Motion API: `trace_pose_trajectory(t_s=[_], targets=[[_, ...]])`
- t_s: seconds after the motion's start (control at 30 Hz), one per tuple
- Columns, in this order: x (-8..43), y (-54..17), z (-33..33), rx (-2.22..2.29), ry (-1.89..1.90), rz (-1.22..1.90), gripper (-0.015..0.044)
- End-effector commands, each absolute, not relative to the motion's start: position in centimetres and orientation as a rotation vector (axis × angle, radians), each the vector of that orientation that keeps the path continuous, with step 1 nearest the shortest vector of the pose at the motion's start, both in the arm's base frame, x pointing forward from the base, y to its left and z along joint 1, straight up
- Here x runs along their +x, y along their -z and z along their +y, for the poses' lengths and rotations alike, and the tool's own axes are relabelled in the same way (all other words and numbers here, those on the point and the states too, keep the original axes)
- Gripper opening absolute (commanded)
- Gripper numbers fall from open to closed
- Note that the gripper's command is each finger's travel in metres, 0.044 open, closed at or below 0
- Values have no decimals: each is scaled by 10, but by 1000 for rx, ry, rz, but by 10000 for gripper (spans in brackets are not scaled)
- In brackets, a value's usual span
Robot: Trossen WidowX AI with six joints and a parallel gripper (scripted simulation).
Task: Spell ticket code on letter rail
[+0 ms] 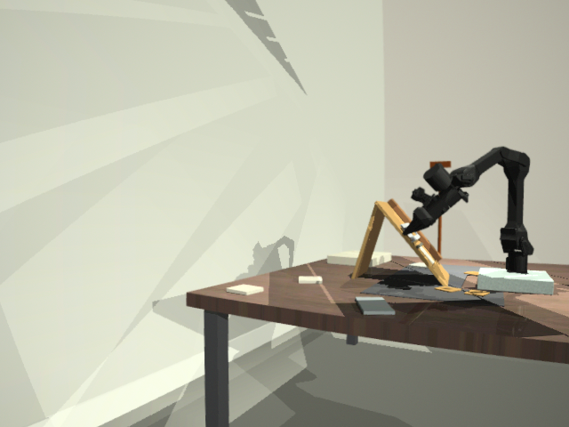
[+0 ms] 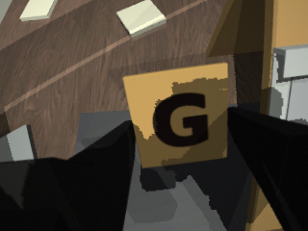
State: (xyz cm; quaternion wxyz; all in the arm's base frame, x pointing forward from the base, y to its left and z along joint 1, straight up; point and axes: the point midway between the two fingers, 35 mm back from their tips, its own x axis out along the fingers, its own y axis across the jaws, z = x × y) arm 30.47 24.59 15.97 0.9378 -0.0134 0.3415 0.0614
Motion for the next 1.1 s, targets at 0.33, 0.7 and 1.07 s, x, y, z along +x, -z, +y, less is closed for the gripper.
trace_pose_trajectory(t_s=[0.33,0.7,1.07], targets=[[305,-161,238,-28,-130,695,0],[306,-161,233,-28,-130,695,0],[307,-160,228,-29,-130,695,0]])
